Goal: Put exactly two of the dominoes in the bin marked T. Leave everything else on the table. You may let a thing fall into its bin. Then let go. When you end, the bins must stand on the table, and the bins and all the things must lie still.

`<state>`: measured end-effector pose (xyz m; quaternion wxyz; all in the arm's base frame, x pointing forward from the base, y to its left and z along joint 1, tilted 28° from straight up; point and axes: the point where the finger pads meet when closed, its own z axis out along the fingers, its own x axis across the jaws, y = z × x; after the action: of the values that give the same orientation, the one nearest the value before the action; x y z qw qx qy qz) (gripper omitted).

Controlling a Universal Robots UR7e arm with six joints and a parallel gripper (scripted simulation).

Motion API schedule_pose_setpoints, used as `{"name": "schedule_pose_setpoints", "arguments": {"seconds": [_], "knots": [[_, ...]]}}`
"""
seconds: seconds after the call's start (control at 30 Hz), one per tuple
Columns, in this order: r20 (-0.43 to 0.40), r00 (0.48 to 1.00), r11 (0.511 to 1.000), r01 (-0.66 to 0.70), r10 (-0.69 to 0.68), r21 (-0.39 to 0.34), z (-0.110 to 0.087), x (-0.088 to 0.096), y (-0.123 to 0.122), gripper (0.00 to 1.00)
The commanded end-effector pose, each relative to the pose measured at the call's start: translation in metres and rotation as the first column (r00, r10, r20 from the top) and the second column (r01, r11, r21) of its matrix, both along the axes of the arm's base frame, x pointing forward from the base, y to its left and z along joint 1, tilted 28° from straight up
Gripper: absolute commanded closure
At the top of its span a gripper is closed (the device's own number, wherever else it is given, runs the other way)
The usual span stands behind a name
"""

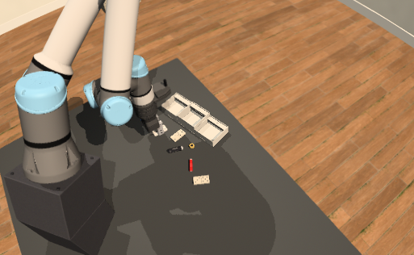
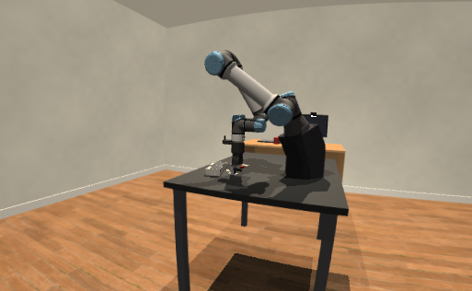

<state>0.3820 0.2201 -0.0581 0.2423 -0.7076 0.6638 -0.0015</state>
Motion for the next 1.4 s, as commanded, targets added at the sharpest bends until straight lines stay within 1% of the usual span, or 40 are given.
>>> {"name": "schedule_pose_setpoints", "arguments": {"seconds": [0.0, 0.33, 0.4, 0.67, 1.27, 1.37], "knots": [[0.001, 1.0, 1.0, 0.0, 0.0, 0.0, 0.0, 0.0, 0.0, 0.51], [0.001, 1.0, 1.0, 0.0, 0.0, 0.0, 0.03, -0.011, -0.011, 0.51], [0.001, 1.0, 1.0, 0.0, 0.0, 0.0, 0.03, -0.011, -0.011, 0.51], [0.001, 1.0, 1.0, 0.0, 0.0, 0.0, 0.053, -0.019, -0.02, 0.51], [0.001, 1.0, 1.0, 0.0, 0.0, 0.0, 0.053, -0.019, -0.02, 0.51], [0.001, 1.0, 1.0, 0.0, 0.0, 0.0, 0.059, -0.021, -0.023, 0.51]]}}
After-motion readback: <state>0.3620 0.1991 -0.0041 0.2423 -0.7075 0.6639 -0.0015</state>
